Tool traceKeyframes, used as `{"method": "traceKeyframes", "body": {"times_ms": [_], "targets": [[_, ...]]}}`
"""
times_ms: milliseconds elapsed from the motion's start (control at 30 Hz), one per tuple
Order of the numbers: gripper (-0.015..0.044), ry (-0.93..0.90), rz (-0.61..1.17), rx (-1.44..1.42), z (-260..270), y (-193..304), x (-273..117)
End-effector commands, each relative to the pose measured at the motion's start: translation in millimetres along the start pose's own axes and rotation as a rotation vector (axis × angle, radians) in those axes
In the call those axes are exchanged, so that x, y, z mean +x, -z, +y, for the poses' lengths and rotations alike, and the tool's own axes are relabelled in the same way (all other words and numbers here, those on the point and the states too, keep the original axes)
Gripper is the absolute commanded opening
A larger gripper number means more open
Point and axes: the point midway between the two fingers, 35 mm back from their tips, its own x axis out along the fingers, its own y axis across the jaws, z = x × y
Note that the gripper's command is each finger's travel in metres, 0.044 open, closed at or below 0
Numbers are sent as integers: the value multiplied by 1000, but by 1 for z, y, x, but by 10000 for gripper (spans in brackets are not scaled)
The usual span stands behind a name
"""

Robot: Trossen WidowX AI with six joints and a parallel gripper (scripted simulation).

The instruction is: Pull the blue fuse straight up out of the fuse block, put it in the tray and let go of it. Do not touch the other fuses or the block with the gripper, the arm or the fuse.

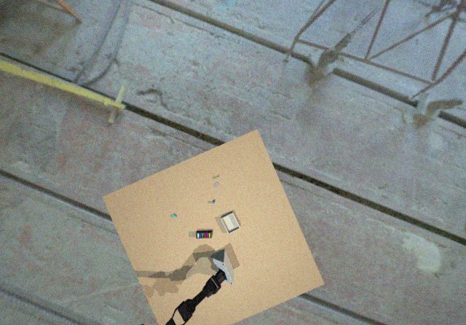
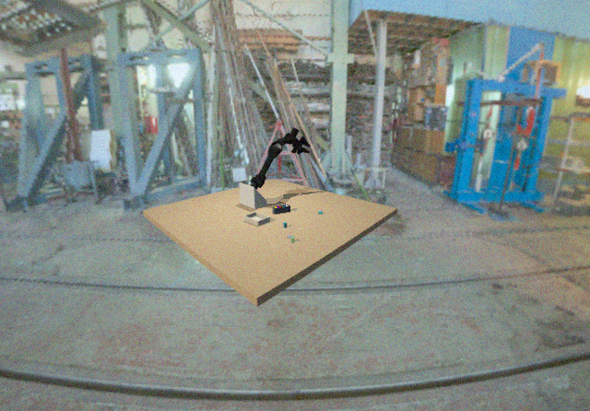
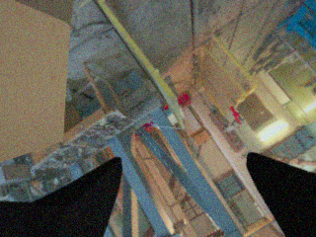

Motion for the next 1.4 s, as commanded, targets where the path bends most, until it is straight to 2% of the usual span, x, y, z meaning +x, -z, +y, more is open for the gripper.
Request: {"method": "traceKeyframes", "body": {"times_ms": [0,167,400,633,900,1133,1367], "targets": [[374,0,1,0,0,-1,0],[242,-1,27,5,3,-22,15],[60,-71,48,39,39,-67,66],[60,-250,43,124,118,-90,126],[60,-577,50,368,251,-86,169],[60,-867,164,712,361,-62,163],[60,-1121,395,1158,457,-33,125]]}}
